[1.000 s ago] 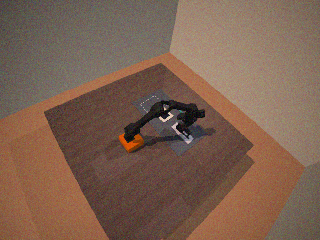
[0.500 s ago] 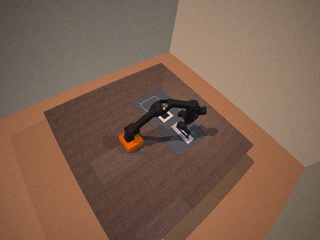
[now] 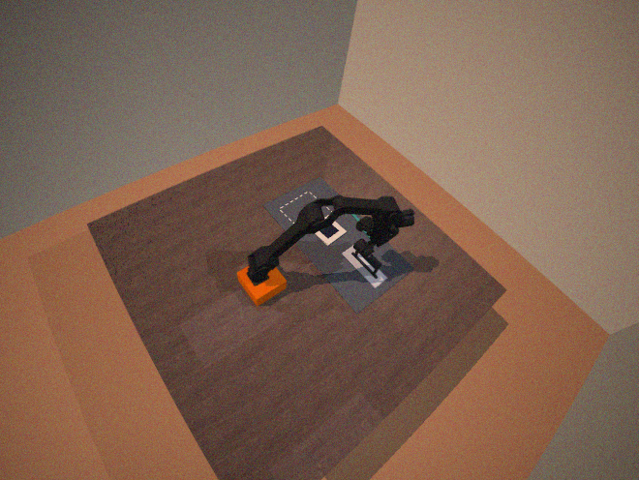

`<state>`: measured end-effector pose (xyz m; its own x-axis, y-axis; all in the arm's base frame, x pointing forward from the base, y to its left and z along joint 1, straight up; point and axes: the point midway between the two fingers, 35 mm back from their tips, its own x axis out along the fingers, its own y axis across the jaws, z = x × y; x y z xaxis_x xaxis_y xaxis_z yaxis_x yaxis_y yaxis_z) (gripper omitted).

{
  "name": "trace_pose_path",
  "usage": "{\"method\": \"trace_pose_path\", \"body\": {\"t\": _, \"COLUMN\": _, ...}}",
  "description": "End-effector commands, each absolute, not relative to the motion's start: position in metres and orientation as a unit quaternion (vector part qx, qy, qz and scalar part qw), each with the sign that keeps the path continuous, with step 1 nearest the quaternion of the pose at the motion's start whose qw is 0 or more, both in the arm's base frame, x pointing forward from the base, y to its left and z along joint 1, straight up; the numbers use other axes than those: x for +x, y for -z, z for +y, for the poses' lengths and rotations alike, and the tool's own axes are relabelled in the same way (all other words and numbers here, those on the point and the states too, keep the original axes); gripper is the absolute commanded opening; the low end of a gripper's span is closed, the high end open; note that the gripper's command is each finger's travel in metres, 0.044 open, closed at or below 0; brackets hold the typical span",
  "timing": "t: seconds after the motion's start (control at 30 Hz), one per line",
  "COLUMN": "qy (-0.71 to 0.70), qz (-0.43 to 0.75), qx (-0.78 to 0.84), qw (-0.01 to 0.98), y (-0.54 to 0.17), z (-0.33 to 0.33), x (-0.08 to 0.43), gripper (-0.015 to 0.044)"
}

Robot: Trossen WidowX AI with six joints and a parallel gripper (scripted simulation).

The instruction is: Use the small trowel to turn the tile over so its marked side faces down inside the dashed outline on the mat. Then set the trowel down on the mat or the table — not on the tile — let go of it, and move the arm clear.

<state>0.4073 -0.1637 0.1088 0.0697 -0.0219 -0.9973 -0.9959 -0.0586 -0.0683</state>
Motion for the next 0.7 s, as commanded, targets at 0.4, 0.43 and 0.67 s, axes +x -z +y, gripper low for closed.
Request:
{"method": "trace_pose_path", "body": {"t": 0.4, "qy": -0.331, "qz": 0.538, "qx": -0.41, "qw": 0.658, "y": -0.098, "z": -0.174, "x": 0.41, "gripper": 0.03}}
{"method": "trace_pose_path", "body": {"t": 0.43, "qy": -0.321, "qz": 0.541, "qx": -0.4, "qw": 0.667, "y": -0.097, "z": -0.175, "x": 0.41, "gripper": 0.03}}
{"method": "trace_pose_path", "body": {"t": 0.67, "qy": -0.247, "qz": 0.552, "qx": -0.327, "qw": 0.726, "y": -0.093, "z": -0.179, "x": 0.409, "gripper": 0.03}}
